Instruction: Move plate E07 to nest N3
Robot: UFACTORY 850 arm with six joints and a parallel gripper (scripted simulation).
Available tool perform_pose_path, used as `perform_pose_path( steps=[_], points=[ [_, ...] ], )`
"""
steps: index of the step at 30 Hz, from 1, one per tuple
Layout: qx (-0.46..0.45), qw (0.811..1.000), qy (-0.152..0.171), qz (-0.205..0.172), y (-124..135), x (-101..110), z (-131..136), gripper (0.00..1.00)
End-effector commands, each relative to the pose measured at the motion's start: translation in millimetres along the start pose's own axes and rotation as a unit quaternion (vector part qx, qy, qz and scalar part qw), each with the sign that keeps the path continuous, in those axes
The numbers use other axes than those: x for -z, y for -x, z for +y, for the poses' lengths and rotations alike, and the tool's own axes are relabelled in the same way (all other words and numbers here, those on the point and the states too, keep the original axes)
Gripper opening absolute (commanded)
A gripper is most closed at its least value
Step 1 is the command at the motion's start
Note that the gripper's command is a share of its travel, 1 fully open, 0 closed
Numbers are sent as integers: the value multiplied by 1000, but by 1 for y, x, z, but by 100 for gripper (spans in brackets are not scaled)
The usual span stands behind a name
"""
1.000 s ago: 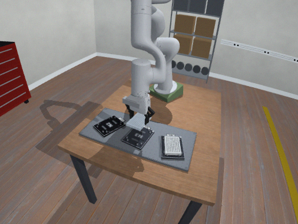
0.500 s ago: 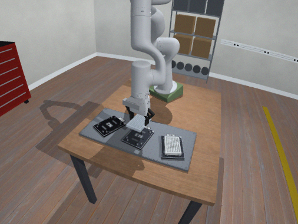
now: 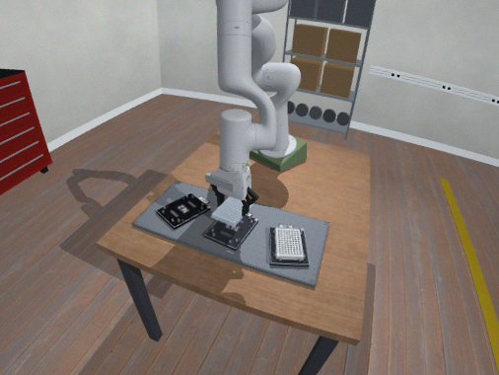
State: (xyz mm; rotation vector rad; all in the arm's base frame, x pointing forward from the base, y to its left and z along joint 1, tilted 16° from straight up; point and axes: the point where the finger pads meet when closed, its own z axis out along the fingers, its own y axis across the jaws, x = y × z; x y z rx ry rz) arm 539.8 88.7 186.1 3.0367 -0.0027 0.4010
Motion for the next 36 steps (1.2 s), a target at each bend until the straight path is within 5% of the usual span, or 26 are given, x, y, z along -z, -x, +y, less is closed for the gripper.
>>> perform_pose_path(
  steps=[1,36],
  points=[
    [0,1000,0,1,-1,-6,0,0],
    [0,1000,0,1,-1,-55,0,0]
  ],
)
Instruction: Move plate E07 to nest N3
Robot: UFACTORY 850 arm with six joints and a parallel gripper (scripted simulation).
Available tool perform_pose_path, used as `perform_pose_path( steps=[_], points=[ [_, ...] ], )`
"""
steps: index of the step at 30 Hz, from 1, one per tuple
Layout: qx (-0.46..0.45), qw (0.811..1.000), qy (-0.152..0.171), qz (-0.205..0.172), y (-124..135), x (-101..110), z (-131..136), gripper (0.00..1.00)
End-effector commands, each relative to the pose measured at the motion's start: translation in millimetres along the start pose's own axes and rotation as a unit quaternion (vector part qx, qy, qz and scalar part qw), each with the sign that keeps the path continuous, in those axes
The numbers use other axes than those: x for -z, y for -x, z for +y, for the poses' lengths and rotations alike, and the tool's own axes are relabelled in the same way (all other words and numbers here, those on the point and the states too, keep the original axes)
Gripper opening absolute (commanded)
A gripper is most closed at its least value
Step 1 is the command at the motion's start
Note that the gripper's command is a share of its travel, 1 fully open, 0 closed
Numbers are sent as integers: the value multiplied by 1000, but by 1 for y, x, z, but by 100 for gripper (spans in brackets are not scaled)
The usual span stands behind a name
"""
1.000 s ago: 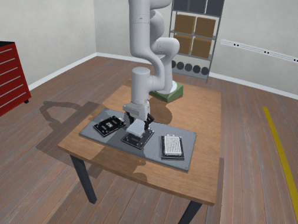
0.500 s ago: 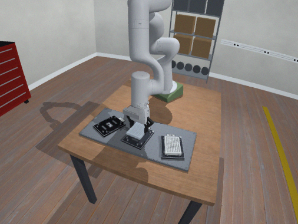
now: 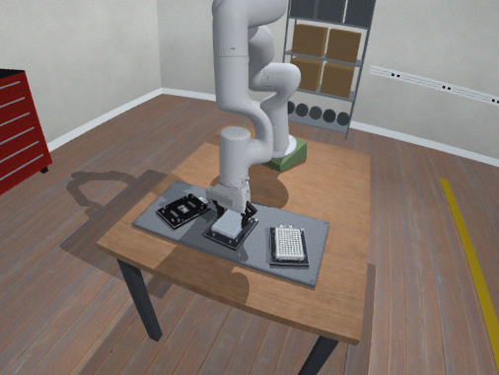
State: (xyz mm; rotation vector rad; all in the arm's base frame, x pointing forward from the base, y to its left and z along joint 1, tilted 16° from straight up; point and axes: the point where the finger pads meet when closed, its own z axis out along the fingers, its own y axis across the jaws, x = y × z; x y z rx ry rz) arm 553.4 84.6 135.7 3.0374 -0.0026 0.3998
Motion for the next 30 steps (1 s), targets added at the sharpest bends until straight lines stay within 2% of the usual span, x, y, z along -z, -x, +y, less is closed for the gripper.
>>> perform_pose_path(
  steps=[1,30],
  points=[
    [0,1000,0,1,-1,-3,0,0],
    [0,1000,0,1,-1,-9,0,0]
  ],
)
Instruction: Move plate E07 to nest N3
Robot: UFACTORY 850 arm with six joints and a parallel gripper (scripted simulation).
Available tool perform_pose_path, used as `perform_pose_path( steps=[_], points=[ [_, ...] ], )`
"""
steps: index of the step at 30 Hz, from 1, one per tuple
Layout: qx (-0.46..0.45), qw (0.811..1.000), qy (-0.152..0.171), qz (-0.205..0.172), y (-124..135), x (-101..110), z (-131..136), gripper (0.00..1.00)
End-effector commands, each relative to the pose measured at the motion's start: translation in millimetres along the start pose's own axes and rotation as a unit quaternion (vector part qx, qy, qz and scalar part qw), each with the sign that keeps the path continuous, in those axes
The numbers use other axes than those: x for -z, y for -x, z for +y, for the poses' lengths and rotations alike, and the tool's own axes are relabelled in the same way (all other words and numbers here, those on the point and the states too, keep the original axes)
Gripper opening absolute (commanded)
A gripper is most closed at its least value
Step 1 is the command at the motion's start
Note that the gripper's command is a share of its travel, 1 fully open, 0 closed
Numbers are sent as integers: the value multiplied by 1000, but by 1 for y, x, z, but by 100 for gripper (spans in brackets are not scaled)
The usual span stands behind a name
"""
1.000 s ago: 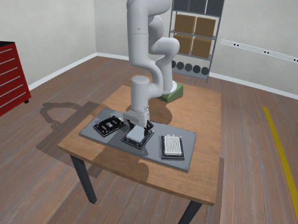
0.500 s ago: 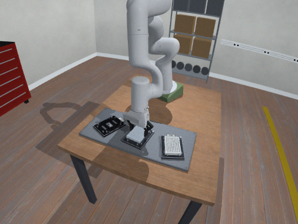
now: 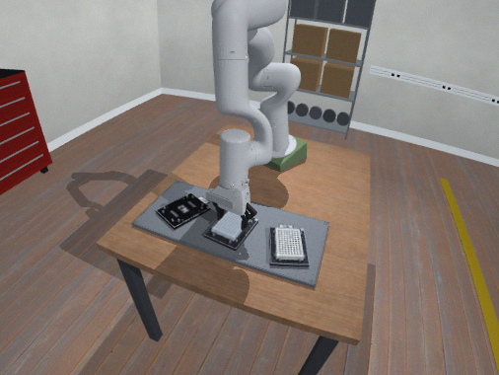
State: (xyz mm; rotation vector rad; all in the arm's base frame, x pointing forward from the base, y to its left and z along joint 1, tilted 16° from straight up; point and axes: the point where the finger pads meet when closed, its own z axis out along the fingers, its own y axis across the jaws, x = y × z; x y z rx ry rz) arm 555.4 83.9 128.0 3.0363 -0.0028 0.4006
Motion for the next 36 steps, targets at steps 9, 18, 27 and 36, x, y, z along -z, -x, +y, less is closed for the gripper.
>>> perform_pose_path(
  steps=[9,18,27,36],
  points=[
    [0,1000,0,1,-1,-7,0,0],
    [0,1000,0,1,-1,-8,0,0],
    [0,1000,0,1,-1,-8,0,0],
    [0,1000,0,1,-1,-9,0,100]
  ],
)
